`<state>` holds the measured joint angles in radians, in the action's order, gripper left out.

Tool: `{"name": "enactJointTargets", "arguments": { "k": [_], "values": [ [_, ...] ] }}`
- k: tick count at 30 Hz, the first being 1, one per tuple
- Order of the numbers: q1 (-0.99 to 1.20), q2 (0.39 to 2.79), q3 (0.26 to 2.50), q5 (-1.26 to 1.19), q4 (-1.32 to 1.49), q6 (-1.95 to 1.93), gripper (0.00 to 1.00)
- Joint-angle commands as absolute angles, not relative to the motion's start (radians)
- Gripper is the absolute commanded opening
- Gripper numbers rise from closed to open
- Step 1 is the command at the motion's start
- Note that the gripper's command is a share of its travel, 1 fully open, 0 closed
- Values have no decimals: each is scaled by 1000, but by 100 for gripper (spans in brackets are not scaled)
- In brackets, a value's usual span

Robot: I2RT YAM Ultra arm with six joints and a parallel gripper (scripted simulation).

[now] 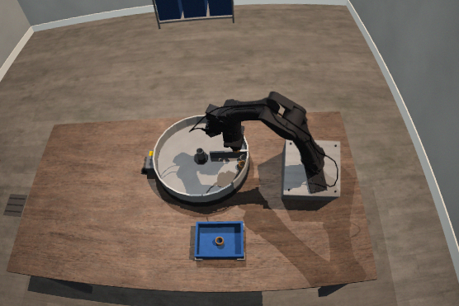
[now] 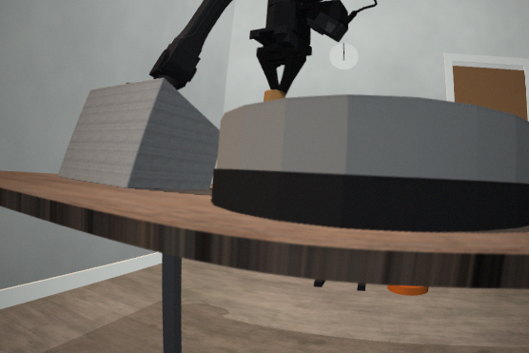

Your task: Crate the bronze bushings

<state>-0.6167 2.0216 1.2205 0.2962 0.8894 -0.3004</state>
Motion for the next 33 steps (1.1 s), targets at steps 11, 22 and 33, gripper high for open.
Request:
{"name": "enactJointTargets", "arguments": {
  "k": [11, 22, 33],
  "values": [
    [-633, 1992, 1248, 290, 903, -308, 0],
    [-633, 1992, 1248, 290, 903, -308, 0],
    [-606, 1988, 1218, 294, 898, -289, 0]
  ]
}}
